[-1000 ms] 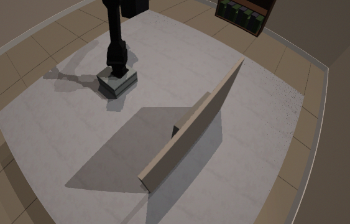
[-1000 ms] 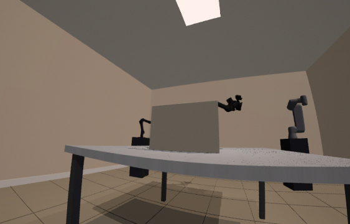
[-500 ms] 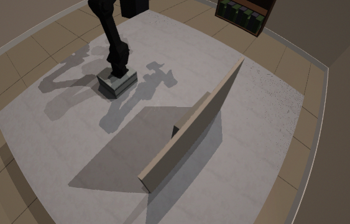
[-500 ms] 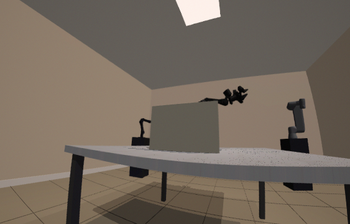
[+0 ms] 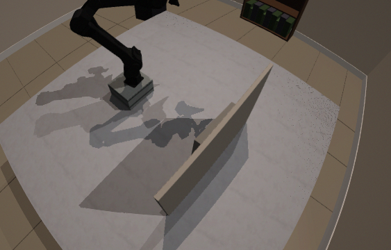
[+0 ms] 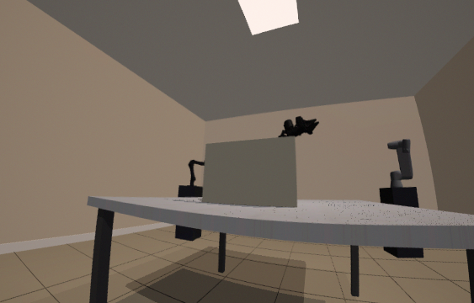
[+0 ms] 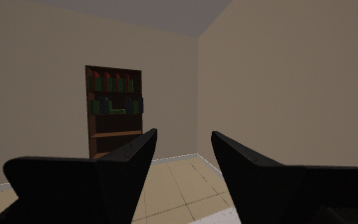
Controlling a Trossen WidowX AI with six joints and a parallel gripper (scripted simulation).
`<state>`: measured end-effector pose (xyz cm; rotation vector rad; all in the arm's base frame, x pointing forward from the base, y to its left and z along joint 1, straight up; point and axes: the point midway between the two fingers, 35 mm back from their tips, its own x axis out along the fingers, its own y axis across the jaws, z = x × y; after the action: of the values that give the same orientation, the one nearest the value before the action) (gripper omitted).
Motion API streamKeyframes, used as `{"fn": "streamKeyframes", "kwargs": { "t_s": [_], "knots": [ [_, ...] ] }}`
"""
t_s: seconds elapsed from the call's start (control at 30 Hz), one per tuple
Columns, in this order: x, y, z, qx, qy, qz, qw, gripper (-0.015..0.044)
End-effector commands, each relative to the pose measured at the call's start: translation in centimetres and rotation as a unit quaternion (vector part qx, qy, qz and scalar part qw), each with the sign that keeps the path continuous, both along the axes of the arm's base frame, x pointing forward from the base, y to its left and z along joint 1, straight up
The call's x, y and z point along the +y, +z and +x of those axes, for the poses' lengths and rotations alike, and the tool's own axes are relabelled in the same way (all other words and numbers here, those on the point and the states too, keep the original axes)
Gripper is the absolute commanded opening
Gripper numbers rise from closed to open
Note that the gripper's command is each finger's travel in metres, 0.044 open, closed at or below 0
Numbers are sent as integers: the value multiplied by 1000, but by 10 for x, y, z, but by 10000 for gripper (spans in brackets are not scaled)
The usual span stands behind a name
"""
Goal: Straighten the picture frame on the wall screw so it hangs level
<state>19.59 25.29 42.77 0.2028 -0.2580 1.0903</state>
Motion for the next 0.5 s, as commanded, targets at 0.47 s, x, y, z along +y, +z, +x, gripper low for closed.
{"fn": "streamKeyframes", "kwargs": {
  "t_s": [0.47],
  "knots": [
    [-213,-127,29,322,-257,239,879,260]
  ]
}}
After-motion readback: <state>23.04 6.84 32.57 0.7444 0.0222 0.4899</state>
